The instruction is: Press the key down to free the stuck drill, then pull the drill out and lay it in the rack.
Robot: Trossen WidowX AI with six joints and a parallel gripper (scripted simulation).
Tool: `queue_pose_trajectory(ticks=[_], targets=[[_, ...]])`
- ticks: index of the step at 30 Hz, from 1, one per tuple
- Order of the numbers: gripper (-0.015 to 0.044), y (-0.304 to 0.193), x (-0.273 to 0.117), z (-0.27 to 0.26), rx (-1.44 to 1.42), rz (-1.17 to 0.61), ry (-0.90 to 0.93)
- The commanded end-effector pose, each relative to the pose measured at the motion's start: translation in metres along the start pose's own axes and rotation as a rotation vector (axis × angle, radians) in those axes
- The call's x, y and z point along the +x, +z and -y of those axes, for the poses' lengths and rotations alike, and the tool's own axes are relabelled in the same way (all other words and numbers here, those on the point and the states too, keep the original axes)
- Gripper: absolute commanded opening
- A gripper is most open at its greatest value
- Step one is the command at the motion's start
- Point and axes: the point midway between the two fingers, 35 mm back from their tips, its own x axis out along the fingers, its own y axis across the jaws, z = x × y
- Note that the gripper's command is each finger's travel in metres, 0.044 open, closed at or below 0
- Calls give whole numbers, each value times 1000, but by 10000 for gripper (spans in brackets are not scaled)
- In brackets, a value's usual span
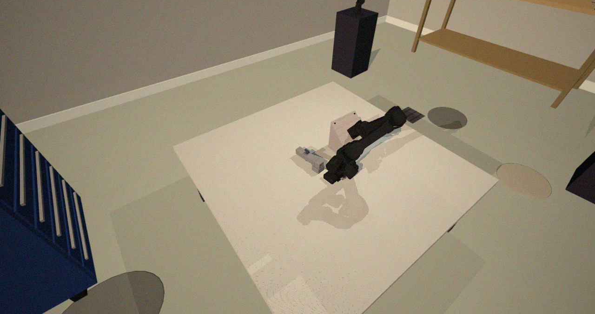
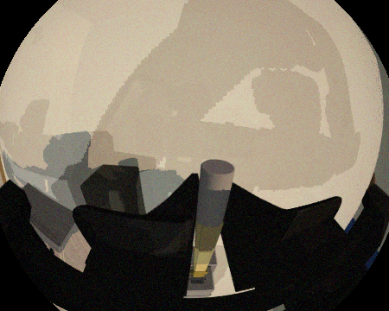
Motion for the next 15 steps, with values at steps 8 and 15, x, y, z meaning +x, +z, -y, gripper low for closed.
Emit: queue_pose_trajectory(ticks=[8,15], targets=[[0,0,-7,-1,-4,-3,-3],[0,-1,-11,-2,-4,-4,-3]])
